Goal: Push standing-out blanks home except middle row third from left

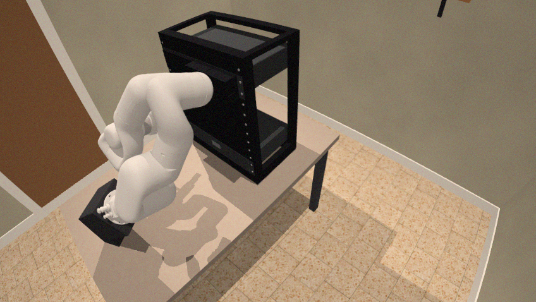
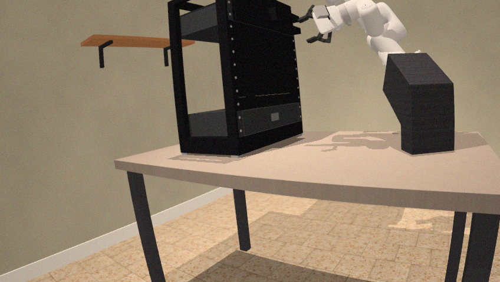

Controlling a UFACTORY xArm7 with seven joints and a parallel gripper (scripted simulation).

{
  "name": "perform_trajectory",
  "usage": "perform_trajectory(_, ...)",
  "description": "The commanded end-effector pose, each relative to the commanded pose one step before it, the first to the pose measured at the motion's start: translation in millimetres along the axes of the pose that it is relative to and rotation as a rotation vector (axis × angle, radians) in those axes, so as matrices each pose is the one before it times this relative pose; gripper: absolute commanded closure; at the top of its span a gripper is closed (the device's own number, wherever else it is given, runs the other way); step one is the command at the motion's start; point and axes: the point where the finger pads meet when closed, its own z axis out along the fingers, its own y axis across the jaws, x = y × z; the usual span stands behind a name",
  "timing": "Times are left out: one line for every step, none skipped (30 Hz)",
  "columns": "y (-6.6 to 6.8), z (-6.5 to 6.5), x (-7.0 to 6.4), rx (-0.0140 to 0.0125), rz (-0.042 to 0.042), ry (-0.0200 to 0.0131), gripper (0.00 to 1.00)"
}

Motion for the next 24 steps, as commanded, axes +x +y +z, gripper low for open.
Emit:
perform_trajectory(20.36, -13.39, -13.47, -0.08755, -0.02262, -0.04965, 0.00)
perform_trajectory(3.82, -2.33, -2.79, -0.01633, -0.00447, -0.01012, 0.00)
perform_trajectory(3.66, -2.22, -2.71, -0.01559, -0.00416, -0.00980, 0.00)
perform_trajectory(3.50, -2.12, -2.64, -0.01486, -0.00386, -0.00947, 0.00)
perform_trajectory(3.34, -2.01, -2.56, -0.01413, -0.00357, -0.00912, 0.00)
perform_trajectory(3.18, -1.91, -2.47, -0.01341, -0.00330, -0.00877, 0.00)
perform_trajectory(3.02, -1.81, -2.38, -0.01270, -0.00305, -0.00841, 0.00)
perform_trajectory(2.86, -1.71, -2.29, -0.01201, -0.00282, -0.00804, 0.00)
perform_trajectory(2.70, -1.61, -2.19, -0.01132, -0.00259, -0.00767, 0.00)
perform_trajectory(2.55, -1.51, -2.09, -0.01065, -0.00238, -0.00729, 0.00)
perform_trajectory(0.00, 0.00, 0.00, 0.00000, 0.00000, 0.00000, 0.00)
perform_trajectory(0.00, 0.00, 0.00, 0.00000, 0.00000, 0.00000, 0.00)
perform_trajectory(2.39, -1.42, -1.99, -0.00999, -0.00219, -0.00691, 0.00)
perform_trajectory(2.24, -1.33, -1.89, -0.00934, -0.00200, -0.00653, 0.00)
perform_trajectory(2.10, -1.24, -1.78, -0.00871, -0.00183, -0.00615, 0.00)
perform_trajectory(1.95, -1.15, -1.67, -0.00810, -0.00167, -0.00576, 0.00)
perform_trajectory(1.81, -1.06, -1.57, -0.00750, -0.00152, -0.00538, 0.00)
perform_trajectory(1.67, -0.98, -1.46, -0.00693, -0.00138, -0.00501, 0.00)
perform_trajectory(1.54, -0.90, -1.35, -0.00636, -0.00125, -0.00464, 0.00)
perform_trajectory(1.41, -0.82, -1.25, -0.00582, -0.00112, -0.00427, 0.00)
perform_trajectory(1.29, -0.75, -1.15, -0.00530, -0.00101, -0.00391, 0.00)
perform_trajectory(1.16, -0.68, -1.05, -0.00480, -0.00090, -0.00356, 0.00)
perform_trajectory(1.05, -0.61, -0.95, -0.00431, -0.00080, -0.00322, 0.00)
perform_trajectory(0.94, -0.54, -0.85, -0.00385, -0.00071, -0.00289, 0.00)
